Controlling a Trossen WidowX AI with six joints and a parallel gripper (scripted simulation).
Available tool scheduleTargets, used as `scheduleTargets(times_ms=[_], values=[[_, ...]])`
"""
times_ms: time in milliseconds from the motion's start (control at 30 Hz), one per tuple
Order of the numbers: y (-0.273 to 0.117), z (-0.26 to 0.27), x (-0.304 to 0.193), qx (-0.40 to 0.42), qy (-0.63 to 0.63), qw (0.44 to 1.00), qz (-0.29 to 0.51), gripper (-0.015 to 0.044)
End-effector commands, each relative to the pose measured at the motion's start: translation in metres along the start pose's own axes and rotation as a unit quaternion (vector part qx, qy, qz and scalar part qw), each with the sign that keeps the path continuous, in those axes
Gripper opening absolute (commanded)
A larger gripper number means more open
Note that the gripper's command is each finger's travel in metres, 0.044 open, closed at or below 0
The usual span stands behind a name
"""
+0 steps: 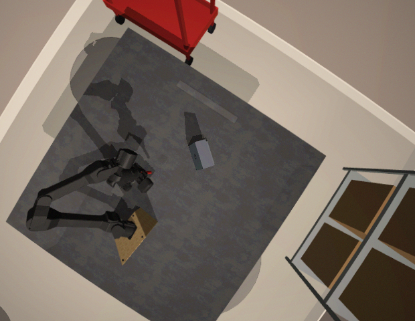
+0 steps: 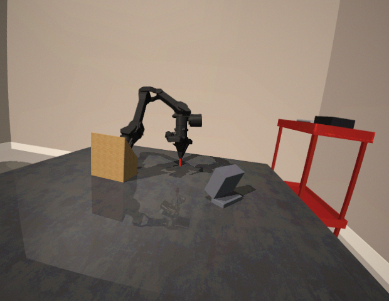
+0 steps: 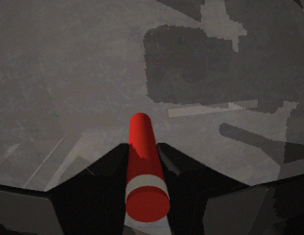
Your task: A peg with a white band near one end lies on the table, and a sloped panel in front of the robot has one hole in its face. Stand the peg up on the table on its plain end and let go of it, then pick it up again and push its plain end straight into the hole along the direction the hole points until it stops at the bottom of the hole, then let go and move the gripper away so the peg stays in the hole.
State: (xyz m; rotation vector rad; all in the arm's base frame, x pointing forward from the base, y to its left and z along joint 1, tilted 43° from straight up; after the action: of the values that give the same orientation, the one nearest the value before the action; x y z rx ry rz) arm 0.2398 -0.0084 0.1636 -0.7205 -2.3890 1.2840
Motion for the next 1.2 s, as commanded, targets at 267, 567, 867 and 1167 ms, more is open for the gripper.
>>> scheduleTargets(times_ms=[267,567,867,1167], values=[[0.011,0.004,-0.006,0.025,-0.024,0.998,0.043,0.0],[0.018,0.007,-0.012,0.042,-0.041,0.995,0.078,0.0],[0.024,0.009,-0.017,0.057,-0.057,0.99,0.114,0.0],[0.029,0.011,-0.021,0.071,-0.07,0.983,0.151,0.0]])
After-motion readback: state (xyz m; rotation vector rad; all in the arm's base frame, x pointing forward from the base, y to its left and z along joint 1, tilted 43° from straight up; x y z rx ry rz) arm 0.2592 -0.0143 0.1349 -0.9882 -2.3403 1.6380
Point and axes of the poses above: the point midway between the two fingers, 35 mm back from their tips, its own y axis out along the fingers, its own z axis across the jaws, x = y × z, the point moved 8 cm from there along -y, back along the fingers, and after that the axes turned 14 degrees about y, right-handed, at the moved point
